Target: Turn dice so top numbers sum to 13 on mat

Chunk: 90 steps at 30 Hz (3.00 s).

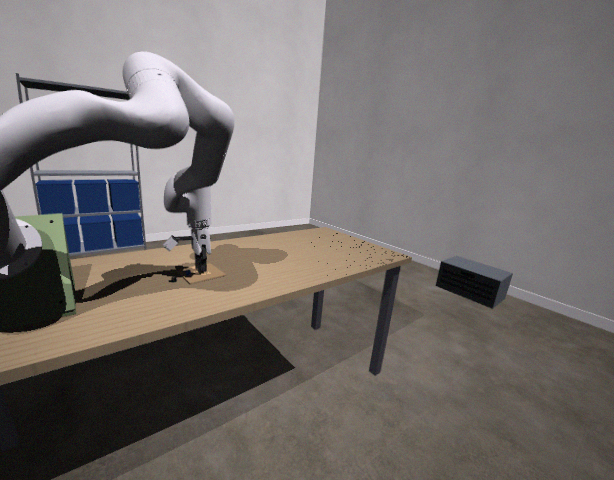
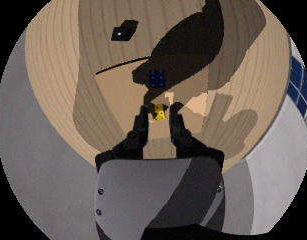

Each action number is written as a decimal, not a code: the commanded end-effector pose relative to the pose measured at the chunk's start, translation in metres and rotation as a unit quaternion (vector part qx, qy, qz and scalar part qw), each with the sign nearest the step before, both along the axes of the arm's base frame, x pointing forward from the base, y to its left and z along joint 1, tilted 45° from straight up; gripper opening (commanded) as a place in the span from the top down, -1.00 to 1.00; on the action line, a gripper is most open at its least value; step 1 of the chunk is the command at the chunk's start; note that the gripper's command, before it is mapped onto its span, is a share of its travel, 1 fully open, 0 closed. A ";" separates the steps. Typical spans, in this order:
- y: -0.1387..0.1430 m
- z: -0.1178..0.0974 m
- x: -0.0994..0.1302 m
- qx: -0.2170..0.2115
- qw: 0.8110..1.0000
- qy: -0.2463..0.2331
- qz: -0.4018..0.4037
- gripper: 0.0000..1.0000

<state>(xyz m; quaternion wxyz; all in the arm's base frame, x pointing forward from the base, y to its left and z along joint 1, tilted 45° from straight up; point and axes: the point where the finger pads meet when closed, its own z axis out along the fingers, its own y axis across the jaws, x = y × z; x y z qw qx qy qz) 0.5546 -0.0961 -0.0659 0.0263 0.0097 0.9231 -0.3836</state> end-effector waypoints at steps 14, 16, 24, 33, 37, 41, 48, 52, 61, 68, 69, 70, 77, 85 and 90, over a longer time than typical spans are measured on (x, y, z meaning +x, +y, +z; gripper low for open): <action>0.051 0.051 -0.003 0.000 1.000 0.000 0.000 0.38; 0.051 0.051 -0.003 0.000 1.000 0.000 0.000 0.38; 0.059 0.058 -0.003 0.000 1.000 0.000 0.000 0.38; 0.059 0.058 -0.003 0.000 1.000 0.000 0.000 -1.00; 0.059 0.058 -0.003 0.000 1.000 0.000 0.000 -1.00; 0.059 0.058 -0.003 0.000 1.000 0.000 0.000 -1.00; 0.059 0.058 -0.003 0.000 1.000 0.003 0.003 -1.00; 0.058 0.058 -0.004 -0.001 1.000 0.009 0.010 -1.00; 0.053 0.058 -0.014 -0.008 0.986 0.116 0.117 -1.00; 0.050 0.058 -0.020 -0.013 0.967 0.181 0.181 -1.00; 0.049 0.059 -0.022 -0.014 0.957 0.206 0.205 -1.00; 0.048 0.059 -0.025 -0.016 0.946 0.228 0.228 -1.00; 0.044 0.059 -0.033 -0.021 0.898 0.311 0.309 -1.00; 0.040 0.059 -0.042 -0.026 0.832 0.393 0.390 -1.00; 0.037 0.059 -0.050 -0.030 0.763 0.458 0.454 -1.00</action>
